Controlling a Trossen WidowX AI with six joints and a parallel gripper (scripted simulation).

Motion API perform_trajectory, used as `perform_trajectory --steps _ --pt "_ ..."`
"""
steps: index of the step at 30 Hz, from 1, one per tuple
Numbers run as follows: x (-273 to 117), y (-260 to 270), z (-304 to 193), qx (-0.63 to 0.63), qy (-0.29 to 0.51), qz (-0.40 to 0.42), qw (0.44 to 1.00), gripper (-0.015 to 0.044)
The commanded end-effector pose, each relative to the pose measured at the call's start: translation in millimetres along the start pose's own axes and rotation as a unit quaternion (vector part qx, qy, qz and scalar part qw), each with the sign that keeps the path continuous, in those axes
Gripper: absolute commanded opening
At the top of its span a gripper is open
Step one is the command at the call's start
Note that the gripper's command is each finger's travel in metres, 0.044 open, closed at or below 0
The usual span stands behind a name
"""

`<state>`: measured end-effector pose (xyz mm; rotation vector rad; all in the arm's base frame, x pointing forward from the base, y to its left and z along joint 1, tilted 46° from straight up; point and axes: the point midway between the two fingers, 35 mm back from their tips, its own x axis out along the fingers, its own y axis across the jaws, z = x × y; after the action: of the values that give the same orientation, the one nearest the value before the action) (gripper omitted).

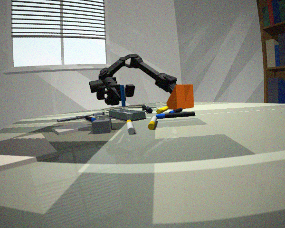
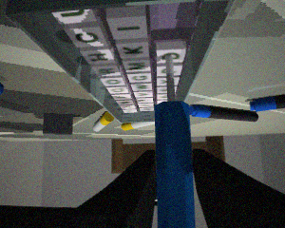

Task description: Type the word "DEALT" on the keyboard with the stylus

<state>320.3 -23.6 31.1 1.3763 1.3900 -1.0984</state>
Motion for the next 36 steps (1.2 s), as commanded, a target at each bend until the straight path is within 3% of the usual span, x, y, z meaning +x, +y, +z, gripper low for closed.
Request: perform_trajectory --steps 1,32,36 --pt "2.4 -0.1 2.5 -0.003 -0.001 -0.001 1.0 0.0081" --pt "-13.9 -0.1 -28.4 -0.006 -0.001 -0.003 1.0 0.0084" --pt "-12.9 0.1 -29.1 -0.006 -0.001 -0.003 1.0 0.0038"
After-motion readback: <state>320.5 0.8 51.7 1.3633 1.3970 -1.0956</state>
